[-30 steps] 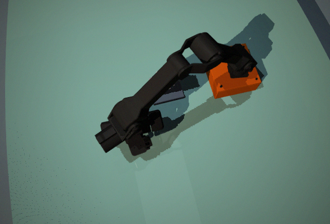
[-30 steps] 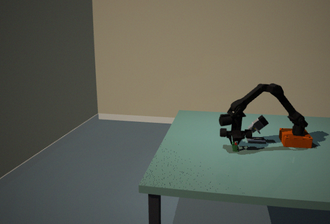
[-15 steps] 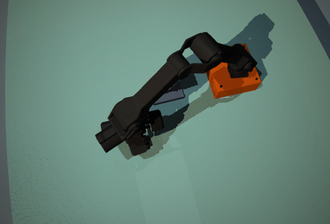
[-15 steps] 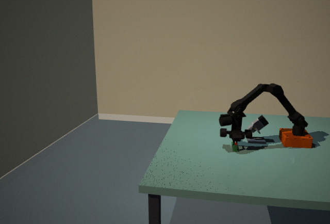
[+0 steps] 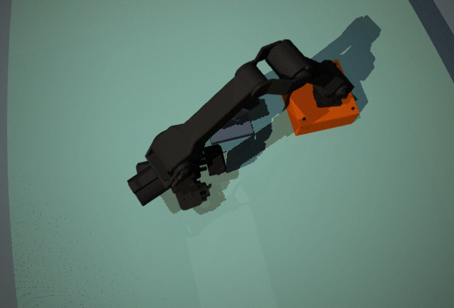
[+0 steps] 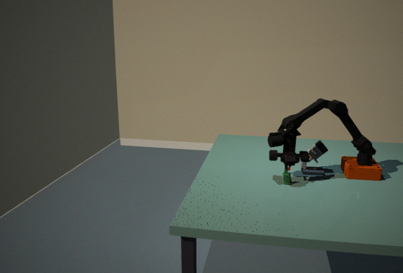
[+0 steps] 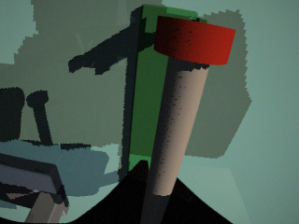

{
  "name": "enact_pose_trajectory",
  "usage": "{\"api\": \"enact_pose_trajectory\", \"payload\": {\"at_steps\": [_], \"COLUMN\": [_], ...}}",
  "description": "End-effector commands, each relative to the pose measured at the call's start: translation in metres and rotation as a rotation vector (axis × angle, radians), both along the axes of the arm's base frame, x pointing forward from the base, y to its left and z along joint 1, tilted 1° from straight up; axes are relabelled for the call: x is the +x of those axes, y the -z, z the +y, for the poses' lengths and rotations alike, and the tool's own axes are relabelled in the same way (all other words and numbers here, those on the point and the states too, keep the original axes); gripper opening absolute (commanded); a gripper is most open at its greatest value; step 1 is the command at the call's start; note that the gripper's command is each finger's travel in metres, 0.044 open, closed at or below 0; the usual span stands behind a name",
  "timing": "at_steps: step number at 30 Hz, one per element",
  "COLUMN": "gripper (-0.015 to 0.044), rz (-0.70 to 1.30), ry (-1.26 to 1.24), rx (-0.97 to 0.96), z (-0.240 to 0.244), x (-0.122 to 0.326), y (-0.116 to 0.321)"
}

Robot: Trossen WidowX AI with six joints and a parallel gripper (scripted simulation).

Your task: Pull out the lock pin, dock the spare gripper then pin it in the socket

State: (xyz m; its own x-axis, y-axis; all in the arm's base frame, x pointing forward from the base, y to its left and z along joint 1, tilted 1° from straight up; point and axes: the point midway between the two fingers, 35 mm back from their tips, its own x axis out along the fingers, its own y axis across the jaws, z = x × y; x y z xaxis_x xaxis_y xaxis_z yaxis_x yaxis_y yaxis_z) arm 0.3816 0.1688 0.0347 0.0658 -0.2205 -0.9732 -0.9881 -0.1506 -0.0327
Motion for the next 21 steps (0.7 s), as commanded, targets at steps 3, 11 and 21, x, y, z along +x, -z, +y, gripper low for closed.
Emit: {"api": "enact_pose_trajectory", "payload": {"at_steps": [3, 11, 21], "gripper": [0.0, 0.0, 0.0006], "rz": [-0.014, -0.005, -0.005], "ry": [0.001, 0.001, 0.001], "rx": [0.003, 0.003, 0.003], "z": [-0.001, -0.001, -0.001], "x": [0.001, -0.002, -0.002], "y": [-0.023, -0.029, -0.029]}}
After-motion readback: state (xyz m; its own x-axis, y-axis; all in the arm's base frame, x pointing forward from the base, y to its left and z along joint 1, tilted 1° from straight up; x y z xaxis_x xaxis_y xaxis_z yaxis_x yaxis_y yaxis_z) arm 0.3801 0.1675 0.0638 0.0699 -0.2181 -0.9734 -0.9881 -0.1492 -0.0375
